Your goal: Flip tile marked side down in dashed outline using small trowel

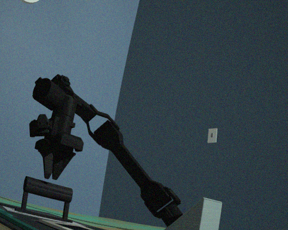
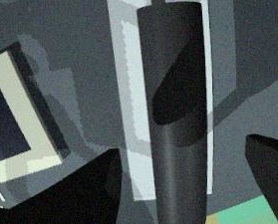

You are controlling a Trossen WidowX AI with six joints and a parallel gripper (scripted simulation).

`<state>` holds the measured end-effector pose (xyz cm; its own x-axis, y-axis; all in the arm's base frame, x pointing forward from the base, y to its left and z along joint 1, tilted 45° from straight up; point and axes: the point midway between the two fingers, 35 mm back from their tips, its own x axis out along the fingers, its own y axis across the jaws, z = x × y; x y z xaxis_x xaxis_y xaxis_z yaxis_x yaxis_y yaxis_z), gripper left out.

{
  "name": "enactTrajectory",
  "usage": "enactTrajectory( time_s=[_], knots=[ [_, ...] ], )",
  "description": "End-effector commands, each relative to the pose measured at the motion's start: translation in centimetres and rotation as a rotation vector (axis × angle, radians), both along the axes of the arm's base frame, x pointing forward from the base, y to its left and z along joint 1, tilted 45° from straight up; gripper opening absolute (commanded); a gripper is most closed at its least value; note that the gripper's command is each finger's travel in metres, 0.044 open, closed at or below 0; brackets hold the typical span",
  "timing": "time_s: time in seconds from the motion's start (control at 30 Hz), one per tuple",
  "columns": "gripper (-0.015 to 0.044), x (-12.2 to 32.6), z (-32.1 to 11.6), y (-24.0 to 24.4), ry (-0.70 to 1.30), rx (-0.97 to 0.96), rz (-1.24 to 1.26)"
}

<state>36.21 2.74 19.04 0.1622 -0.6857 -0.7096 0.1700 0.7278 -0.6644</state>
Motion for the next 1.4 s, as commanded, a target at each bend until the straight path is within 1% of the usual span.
enactTrajectory(
  time_s=[0.0, 0.6, 0.73, 0.9, 1.37],
  knots=[
    [0.0270, 0.1, -0.6, -0.4, 0.005, -0.002, 0.001],
    [0.0270, 0.6, -2.4, -2.4, -0.006, 0.003, -0.005],
    [0.0165, 0.6, -2.4, -2.4, -0.006, 0.003, -0.005],
    [0.0132, 0.6, -2.4, -2.4, -0.006, 0.003, -0.005],
    [0.0130, 0.6, -2.4, -2.4, -0.006, 0.003, -0.005]
  ],
)
